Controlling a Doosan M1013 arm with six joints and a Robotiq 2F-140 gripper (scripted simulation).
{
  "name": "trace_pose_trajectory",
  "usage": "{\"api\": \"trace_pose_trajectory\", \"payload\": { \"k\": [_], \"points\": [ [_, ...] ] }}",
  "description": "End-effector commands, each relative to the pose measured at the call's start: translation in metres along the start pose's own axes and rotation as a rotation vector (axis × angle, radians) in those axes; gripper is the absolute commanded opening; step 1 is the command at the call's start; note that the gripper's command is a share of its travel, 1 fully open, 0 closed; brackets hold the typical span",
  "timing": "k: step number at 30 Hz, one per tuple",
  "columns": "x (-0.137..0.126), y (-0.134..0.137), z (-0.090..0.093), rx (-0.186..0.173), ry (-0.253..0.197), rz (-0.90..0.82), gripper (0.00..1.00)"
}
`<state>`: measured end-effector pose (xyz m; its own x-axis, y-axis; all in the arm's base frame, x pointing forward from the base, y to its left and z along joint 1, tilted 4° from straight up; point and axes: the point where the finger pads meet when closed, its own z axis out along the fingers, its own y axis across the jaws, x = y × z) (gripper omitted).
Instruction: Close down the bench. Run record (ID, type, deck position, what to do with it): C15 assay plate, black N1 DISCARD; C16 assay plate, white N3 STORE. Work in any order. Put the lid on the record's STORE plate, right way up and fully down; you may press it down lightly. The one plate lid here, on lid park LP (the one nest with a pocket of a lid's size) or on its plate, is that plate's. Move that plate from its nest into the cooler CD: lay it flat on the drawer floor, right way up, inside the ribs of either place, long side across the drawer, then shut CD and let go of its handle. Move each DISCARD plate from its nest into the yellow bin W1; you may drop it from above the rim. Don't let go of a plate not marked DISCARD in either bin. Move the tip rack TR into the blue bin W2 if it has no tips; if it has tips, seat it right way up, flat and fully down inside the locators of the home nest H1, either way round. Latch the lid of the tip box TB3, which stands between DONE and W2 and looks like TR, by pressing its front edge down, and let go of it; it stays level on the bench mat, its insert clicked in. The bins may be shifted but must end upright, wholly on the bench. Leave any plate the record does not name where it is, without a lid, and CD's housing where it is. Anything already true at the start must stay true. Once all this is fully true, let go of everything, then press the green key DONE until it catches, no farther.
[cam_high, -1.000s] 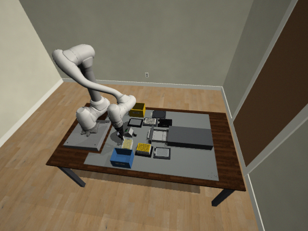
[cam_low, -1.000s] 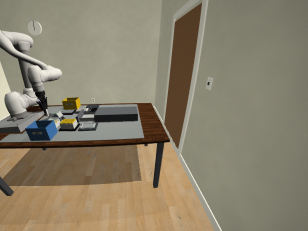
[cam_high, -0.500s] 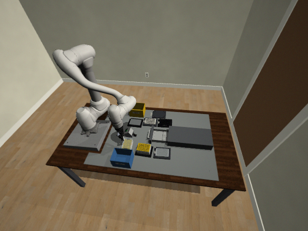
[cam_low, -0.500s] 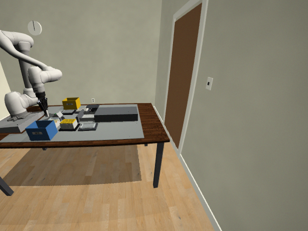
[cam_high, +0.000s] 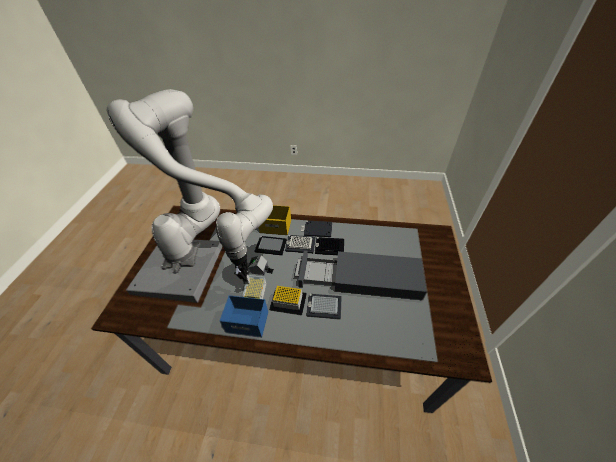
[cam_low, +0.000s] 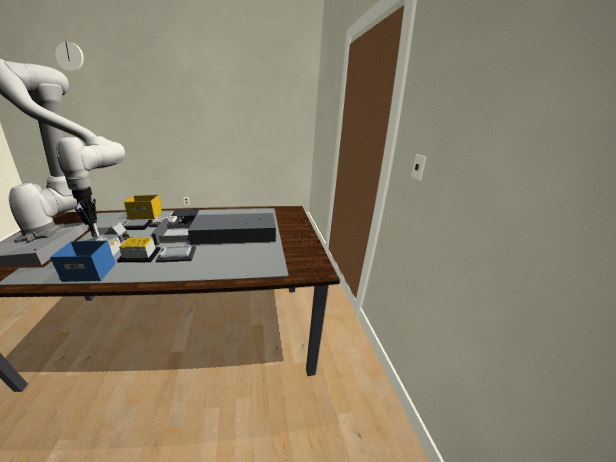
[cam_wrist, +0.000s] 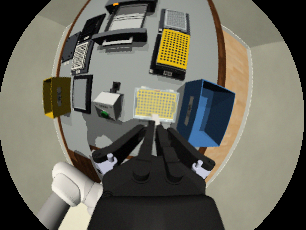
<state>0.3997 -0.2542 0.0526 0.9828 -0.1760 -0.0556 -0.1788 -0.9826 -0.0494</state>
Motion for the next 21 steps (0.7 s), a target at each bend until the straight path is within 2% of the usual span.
{"api": "trace_pose_trajectory", "payload": {
  "k": [1,16,21],
  "points": [
    [0.0,0.0,0.003,0.0,0.0,0.0,0.0],
    [0.0,0.0,0.02,0.0,0.0,0.0,0.0],
    [0.0,0.0,0.021,0.0,0.0,0.0,0.0]
  ]
}}
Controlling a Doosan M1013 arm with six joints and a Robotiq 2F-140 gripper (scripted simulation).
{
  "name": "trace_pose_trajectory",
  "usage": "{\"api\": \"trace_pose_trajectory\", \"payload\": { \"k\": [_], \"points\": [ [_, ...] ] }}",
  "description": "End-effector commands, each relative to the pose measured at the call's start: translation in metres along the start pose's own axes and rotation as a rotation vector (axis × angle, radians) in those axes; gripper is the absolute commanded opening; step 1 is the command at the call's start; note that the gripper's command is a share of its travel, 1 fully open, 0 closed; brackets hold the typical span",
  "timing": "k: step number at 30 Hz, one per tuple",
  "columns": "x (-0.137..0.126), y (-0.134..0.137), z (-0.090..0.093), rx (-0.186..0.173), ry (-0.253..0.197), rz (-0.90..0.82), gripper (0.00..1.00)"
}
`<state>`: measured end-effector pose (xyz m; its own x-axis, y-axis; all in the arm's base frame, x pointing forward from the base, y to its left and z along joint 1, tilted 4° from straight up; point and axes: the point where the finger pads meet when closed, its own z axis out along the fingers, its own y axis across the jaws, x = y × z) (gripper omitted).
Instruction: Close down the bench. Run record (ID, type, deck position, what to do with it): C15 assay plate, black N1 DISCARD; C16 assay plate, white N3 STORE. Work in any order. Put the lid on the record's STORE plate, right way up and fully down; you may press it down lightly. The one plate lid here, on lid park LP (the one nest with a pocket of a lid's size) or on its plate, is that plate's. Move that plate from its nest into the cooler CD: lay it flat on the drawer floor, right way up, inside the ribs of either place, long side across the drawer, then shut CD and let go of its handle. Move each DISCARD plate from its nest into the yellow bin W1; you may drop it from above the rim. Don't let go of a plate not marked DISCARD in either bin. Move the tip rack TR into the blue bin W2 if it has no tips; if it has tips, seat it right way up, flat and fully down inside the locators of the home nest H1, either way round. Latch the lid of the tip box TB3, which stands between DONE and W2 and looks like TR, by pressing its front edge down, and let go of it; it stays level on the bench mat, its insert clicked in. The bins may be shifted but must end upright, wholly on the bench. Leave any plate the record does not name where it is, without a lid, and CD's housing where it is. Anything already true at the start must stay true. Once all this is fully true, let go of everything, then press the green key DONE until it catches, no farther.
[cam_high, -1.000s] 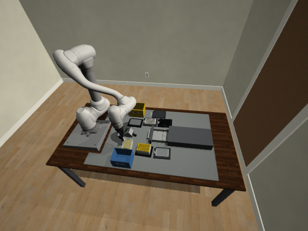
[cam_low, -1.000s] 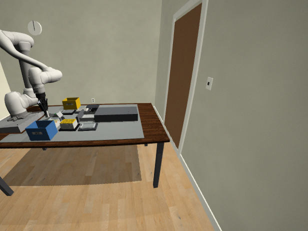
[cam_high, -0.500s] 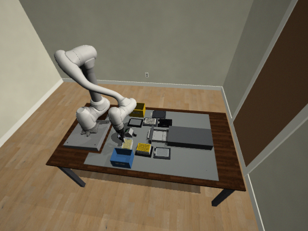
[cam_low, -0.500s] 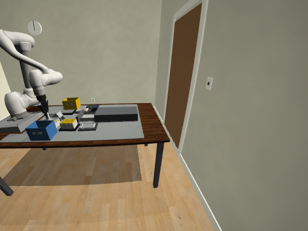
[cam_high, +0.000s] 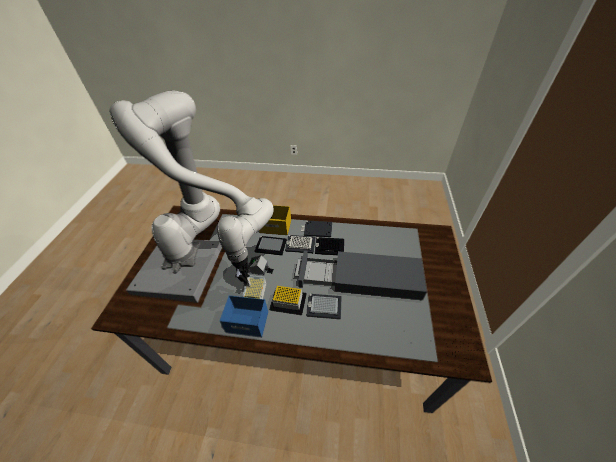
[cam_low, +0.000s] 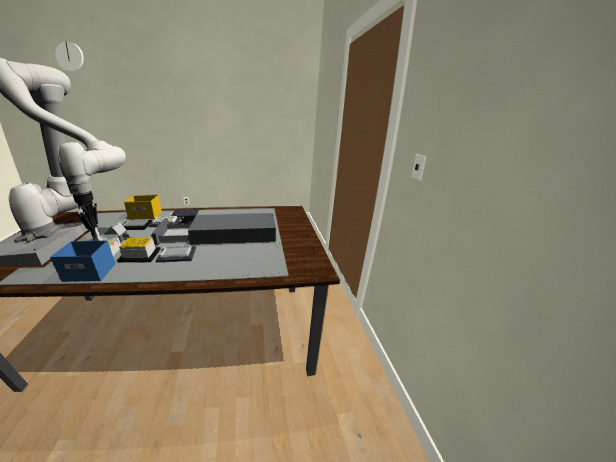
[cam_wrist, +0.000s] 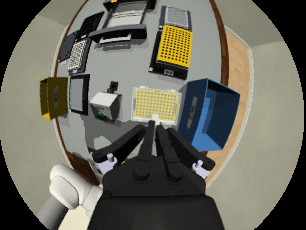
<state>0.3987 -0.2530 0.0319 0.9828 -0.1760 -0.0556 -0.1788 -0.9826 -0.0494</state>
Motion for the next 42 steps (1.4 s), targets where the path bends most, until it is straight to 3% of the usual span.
{"api": "trace_pose_trajectory", "payload": {
  "k": [1,33,42],
  "points": [
    [0.0,0.0,0.0,0.0,0.0,0.0,0.0],
    [0.0,0.0,0.005,0.0,0.0,0.0,0.0],
    [0.0,0.0,-0.009,0.0,0.0,0.0,0.0]
  ]
}}
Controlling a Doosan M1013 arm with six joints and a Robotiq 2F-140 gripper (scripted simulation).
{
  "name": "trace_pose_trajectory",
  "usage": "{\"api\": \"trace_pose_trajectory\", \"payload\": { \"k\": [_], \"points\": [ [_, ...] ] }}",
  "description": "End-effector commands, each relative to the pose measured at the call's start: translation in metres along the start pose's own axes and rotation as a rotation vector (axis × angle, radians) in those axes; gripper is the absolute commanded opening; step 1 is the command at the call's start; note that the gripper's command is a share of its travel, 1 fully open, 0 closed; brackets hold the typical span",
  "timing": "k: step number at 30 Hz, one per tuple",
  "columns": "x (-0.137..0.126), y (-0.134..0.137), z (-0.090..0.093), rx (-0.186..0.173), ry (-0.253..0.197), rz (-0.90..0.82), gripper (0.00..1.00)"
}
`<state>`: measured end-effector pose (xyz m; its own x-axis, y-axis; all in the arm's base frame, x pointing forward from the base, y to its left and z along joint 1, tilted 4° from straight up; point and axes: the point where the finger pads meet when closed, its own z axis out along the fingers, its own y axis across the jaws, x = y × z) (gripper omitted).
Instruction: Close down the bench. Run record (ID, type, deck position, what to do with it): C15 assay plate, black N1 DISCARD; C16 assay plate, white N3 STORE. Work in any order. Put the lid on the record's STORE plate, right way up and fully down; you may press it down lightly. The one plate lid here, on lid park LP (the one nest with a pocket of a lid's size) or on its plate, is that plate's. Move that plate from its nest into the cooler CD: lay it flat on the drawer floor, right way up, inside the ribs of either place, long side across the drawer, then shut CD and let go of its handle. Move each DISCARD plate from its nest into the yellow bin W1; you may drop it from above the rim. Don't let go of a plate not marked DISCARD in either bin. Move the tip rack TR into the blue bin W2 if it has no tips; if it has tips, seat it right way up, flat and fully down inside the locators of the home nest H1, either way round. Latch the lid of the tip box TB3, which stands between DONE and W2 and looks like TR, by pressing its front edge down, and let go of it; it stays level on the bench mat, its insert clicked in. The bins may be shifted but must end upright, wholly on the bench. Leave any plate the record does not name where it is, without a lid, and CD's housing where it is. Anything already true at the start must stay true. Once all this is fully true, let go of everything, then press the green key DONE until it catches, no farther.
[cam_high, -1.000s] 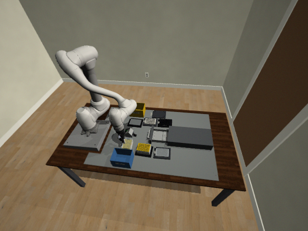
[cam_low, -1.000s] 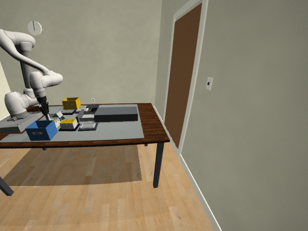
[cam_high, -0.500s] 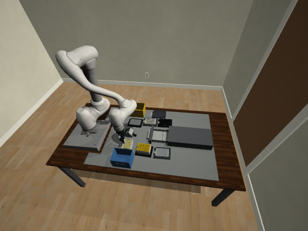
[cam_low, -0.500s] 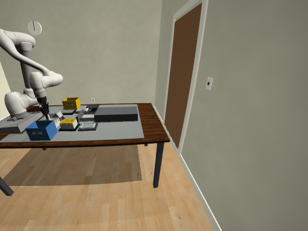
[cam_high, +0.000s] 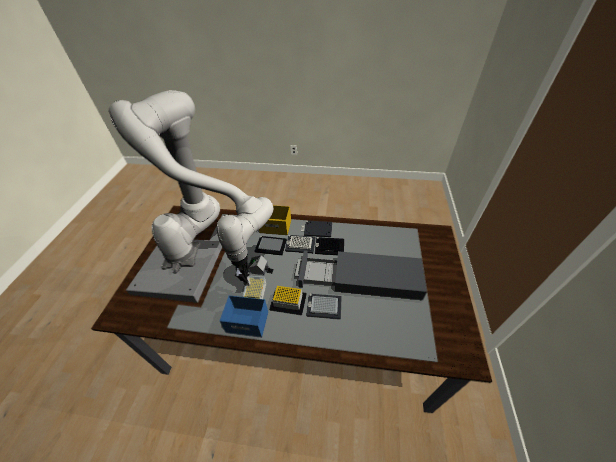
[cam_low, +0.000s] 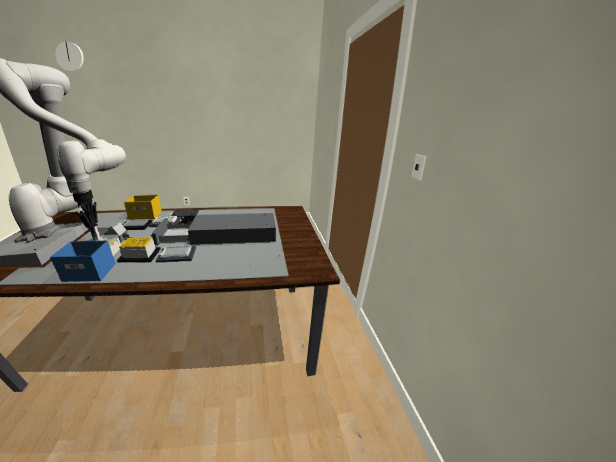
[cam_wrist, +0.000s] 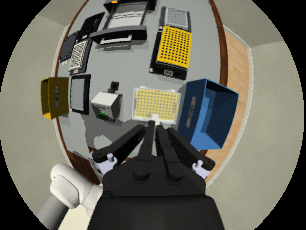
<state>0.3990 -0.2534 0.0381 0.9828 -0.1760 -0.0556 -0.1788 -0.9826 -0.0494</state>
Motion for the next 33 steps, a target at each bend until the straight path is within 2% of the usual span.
{"api": "trace_pose_trajectory", "payload": {
  "k": [1,33],
  "points": [
    [0.0,0.0,-0.004,0.0,0.0,0.0,0.0],
    [0.0,0.0,-0.06,0.0,0.0,0.0,0.0]
  ]
}}
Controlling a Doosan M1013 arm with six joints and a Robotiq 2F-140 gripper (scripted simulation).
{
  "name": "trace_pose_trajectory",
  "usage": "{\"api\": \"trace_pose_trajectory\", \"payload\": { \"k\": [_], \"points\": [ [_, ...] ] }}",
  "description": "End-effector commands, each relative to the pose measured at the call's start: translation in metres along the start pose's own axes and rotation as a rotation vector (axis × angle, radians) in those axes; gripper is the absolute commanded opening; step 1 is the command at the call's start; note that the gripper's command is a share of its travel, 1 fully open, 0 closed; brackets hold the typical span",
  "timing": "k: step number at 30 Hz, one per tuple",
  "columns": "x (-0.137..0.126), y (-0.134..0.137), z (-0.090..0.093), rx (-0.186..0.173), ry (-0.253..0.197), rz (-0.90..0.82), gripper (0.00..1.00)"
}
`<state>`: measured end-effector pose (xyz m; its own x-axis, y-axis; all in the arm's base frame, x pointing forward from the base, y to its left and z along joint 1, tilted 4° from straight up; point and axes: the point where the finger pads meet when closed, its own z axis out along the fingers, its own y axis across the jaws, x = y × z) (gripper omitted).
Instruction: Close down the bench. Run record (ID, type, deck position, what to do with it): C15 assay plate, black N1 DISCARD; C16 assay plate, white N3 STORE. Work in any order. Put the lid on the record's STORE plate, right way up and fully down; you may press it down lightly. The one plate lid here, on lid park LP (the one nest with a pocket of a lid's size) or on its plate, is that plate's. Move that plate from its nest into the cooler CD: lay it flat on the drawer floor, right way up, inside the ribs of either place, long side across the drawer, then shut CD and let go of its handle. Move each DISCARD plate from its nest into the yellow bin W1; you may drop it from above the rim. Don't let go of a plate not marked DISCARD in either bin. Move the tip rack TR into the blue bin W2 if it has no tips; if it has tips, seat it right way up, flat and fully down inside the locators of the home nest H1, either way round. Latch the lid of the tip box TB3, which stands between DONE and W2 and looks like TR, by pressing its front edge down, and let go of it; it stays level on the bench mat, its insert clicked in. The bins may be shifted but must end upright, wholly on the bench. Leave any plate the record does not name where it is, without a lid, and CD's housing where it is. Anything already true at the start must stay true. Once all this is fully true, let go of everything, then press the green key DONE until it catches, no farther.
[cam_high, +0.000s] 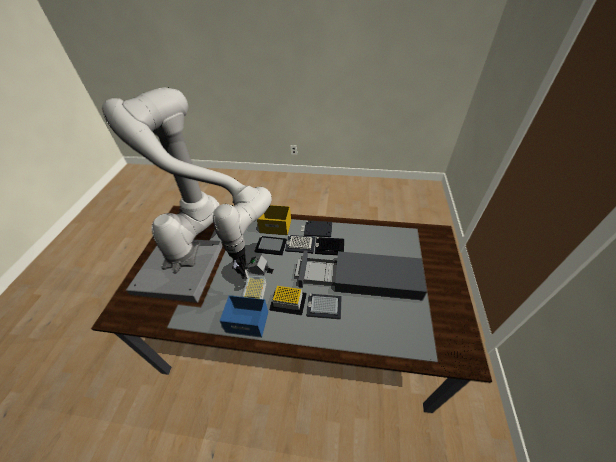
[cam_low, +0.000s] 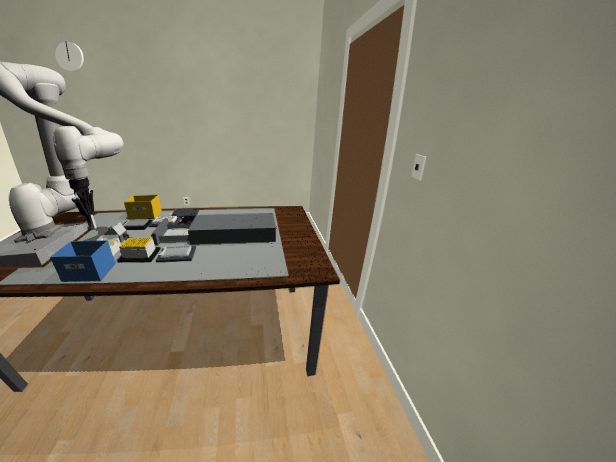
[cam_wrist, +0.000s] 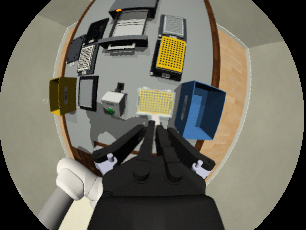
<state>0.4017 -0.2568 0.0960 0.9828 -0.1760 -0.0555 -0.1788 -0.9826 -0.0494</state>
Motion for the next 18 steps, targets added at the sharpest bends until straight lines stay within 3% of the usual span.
{"api": "trace_pose_trajectory", "payload": {
  "k": [1,5,16,17,18],
  "points": [
    [0.0,0.0,-0.0042,0.0,0.0,0.0,0.0],
    [0.0,0.0,-0.0117,0.0,0.0,0.0,0.0],
    [0.0,0.0,-0.0117,0.0,0.0,0.0,0.0],
    [0.0006,-0.004,-0.0115,0.0,0.0,0.033,0.66],
    [0.0011,-0.0079,-0.0113,0.0,0.0,0.058,0.66]
  ]
}}
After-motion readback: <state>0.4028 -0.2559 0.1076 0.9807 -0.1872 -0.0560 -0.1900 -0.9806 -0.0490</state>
